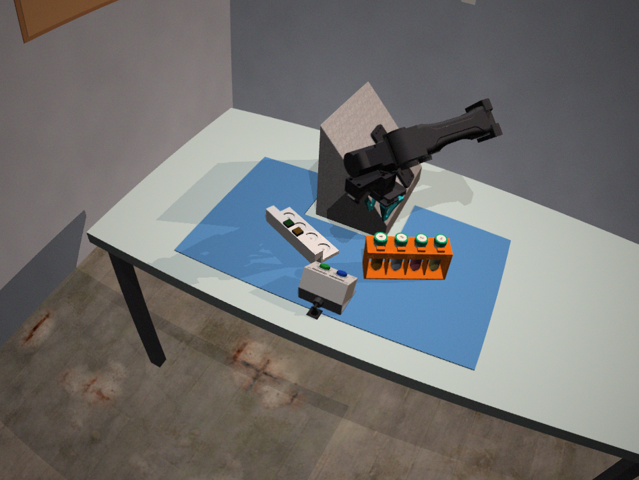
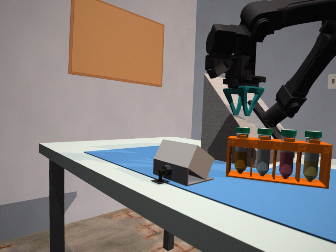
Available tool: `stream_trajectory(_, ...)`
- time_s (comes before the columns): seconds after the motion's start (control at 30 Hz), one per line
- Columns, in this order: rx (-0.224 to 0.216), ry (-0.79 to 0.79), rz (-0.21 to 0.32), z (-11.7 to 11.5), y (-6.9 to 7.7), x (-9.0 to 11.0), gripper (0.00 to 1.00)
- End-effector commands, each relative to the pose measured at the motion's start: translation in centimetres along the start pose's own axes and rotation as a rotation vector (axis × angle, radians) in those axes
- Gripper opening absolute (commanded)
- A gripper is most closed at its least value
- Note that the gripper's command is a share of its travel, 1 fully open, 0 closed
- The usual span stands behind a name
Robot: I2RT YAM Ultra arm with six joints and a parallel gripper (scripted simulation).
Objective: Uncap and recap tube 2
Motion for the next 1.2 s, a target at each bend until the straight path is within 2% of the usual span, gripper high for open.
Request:
stream_trajectory(0.0,-0.019,-0.241,-0.007,0.8,0.5,0.5,0.49)
stream_trajectory(0.17,-0.02,-0.489,-0.004,2.8,0.6,1.9,0.49)
stream_trajectory(0.2,-0.02,-0.491,-0.004,2.8,0.6,1.9,0.49)
stream_trajectory(0.23,-0.02,-0.573,-0.003,3.5,0.6,2.4,0.49)
stream_trajectory(0.3,-0.02,-0.573,-0.003,3.5,0.6,2.4,0.49)
stream_trajectory(0.37,-0.02,-0.728,-0.001,4.9,0.6,3.4,0.49)
stream_trajectory(0.77,-0.021,-1.23,0.005,9.0,0.6,6.3,0.49)
stream_trajectory(0.87,-0.021,-1.241,0.005,9.0,0.6,6.3,0.49)
stream_trajectory(0.93,-0.021,-1.403,0.007,9.9,0.6,6.9,0.49)
stream_trajectory(1.17,-0.021,-1.403,0.007,9.9,0.6,6.9,0.49)
Point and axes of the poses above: the point where the finger pads meet when closed, its own y axis back along the fingers, its own z axis across the jaws, x = y × z, the point moved 1 cm from there along y, back along the fingers, and after that the axes turned 8 degrees about -y, right-handed, at the moved point
